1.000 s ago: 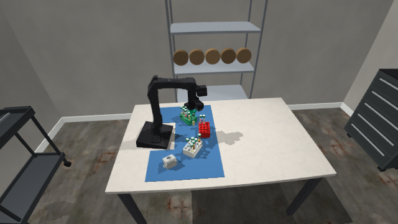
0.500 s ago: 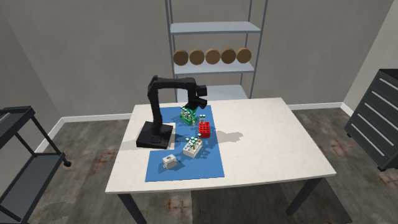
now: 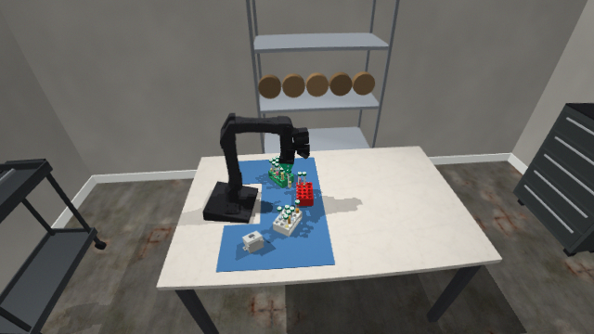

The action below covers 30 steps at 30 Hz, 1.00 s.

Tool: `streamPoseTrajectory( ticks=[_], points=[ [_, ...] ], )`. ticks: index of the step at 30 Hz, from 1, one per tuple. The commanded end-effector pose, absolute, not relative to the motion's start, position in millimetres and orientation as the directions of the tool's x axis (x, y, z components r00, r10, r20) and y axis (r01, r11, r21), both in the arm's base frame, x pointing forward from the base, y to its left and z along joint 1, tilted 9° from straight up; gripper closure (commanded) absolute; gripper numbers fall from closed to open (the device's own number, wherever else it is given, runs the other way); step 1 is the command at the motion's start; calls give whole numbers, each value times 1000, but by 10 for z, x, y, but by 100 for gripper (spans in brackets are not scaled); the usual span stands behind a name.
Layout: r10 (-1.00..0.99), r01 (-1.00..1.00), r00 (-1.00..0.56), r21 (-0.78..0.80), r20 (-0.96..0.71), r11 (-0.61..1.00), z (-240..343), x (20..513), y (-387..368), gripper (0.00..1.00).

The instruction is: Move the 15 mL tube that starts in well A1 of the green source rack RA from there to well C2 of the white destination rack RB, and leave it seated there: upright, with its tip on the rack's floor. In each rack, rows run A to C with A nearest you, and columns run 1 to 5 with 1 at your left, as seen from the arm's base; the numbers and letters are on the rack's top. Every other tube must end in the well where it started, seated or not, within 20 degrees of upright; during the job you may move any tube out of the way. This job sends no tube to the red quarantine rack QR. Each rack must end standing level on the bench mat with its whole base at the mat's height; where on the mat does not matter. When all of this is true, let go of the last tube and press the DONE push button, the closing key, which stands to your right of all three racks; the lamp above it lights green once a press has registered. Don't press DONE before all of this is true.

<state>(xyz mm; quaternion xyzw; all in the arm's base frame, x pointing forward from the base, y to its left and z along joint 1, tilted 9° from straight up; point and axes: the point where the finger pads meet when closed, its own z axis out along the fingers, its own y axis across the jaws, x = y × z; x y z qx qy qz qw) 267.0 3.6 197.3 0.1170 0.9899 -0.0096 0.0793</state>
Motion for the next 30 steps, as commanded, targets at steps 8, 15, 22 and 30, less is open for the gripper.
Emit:
streamPoseTrajectory(
  ticks=[8,15,22,30],
  points=[
    [-98,-91,-982,-54,-163,994,2006,2678,35,100],
    [-326,-315,-934,-90,-146,945,2006,2678,34,100],
    [-535,-523,-836,-121,-121,844,2006,2678,35,100],
    [-605,-592,-788,-131,-111,795,2008,2716,127,100]
  ],
)
